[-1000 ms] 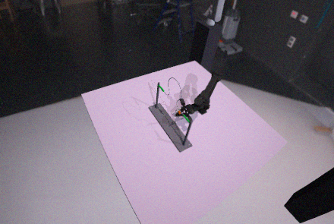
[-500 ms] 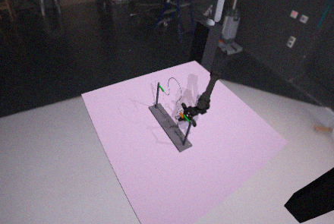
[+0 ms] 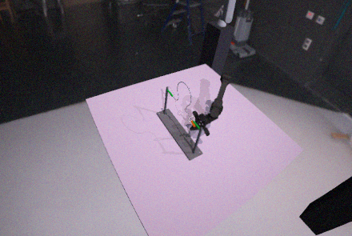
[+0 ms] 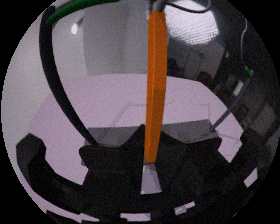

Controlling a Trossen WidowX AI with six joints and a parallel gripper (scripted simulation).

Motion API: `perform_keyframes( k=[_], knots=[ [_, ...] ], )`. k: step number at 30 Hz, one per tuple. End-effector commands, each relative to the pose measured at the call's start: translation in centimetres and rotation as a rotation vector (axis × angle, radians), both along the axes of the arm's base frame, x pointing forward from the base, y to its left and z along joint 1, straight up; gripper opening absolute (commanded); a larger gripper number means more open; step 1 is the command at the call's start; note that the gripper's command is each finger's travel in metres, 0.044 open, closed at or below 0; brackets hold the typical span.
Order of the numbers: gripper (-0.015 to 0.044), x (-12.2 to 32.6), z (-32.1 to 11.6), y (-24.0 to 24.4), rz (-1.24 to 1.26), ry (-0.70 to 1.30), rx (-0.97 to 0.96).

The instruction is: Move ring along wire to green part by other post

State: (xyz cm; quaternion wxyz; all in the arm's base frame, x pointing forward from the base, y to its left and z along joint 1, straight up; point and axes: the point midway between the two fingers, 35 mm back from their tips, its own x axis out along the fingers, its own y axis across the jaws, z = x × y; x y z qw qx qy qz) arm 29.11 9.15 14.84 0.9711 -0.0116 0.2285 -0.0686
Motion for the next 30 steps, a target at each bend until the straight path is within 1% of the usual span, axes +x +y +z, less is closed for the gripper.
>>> perform_keyframes(
  k=[1,30],
  knots=[
    [-0.0150,0.2,0.3,0.5,-0.006,-0.008,0.012],
    [-0.0150,0.2,0.3,3.4,-0.007,-0.012,0.018]
  ],
)
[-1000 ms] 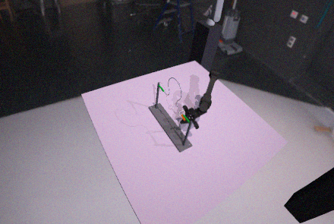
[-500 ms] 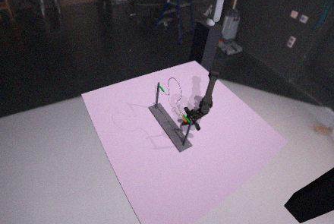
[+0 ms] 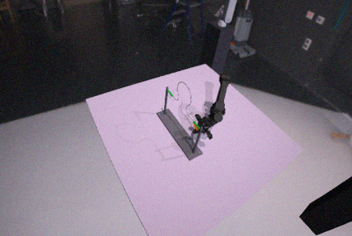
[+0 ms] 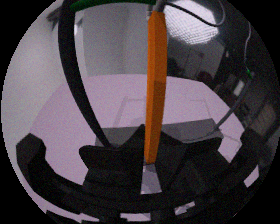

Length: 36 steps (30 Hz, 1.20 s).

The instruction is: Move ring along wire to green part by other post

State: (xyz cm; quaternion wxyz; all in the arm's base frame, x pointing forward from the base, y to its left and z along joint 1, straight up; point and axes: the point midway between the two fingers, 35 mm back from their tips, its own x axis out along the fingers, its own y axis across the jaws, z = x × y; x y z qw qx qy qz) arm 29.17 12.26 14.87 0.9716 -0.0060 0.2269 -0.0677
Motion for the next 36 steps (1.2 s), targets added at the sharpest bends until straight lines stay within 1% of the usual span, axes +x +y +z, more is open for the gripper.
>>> perform_keyframes(
  k=[1,12,23,36],
  knots=[
    [-0.0150,0.1,0.3,0.4,-0.006,-0.008,0.007],
    [-0.0150,0.2,0.3,1.5,-0.006,-0.010,0.008],
    [-0.0150,0.2,-0.8,1.5,-0.006,-0.010,0.007],
    [-0.0150,0.2,-0.8,1.5,-0.006,-0.010,0.007]
  ],
)
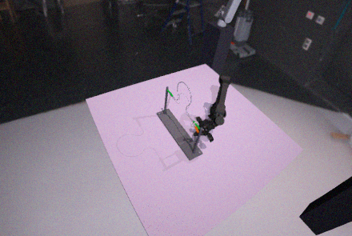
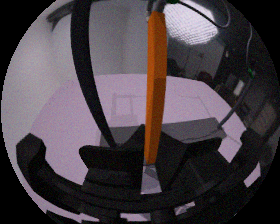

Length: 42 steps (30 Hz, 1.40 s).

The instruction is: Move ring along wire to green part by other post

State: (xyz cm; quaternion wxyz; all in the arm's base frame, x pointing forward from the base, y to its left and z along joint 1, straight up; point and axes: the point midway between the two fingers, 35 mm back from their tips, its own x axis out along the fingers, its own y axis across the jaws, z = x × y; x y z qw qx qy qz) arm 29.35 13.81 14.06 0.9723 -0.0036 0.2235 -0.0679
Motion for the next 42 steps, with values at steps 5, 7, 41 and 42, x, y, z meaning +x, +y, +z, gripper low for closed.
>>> perform_keyframes(
  k=[5,7,41,42],
  knots=[
    [-0.0150,0.0,0.0,0.0,-0.005,-0.002,0.003],
    [-0.0097,0.0,0.0,0.0,0.000,0.000,0.000],
    [0.0160,-4.5,2.1,0.7,-0.005,0.002,0.004],
    [0.0160,-4.5,2.1,0.7,-0.005,0.002,0.004]
  ],
)
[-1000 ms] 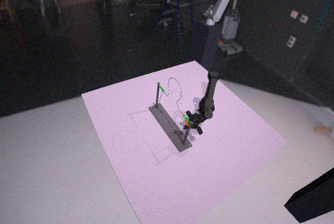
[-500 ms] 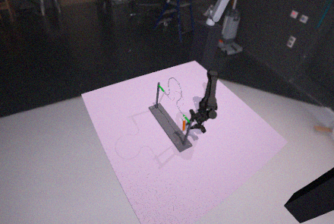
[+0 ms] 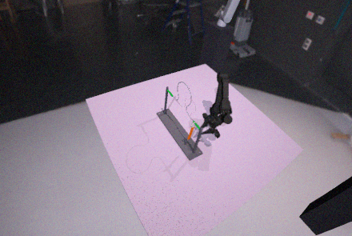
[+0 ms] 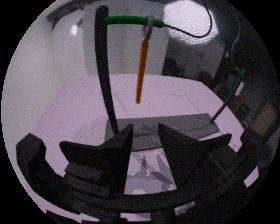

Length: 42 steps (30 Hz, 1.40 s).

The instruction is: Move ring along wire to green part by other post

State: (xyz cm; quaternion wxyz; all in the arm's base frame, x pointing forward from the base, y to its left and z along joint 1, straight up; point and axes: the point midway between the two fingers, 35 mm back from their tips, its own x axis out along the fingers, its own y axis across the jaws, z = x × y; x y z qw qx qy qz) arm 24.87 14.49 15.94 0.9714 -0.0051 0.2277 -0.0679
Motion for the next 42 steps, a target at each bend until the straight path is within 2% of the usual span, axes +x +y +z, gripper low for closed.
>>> perform_keyframes(
  k=[1,17,24,28,42],
  knots=[
    [0.0160,0.0,0.2,0.0,-0.006,-0.006,0.007],
    [0.0160,0.0,0.2,0.0,-0.006,-0.006,0.007],
    [0.0344,-4.1,2.3,0.5,0.003,-0.006,0.001],
    [0.0440,-4.3,2.3,0.5,0.003,-0.007,0.001],
    [0.0440,-4.3,2.3,0.5,0.003,-0.007,0.001]
  ],
)
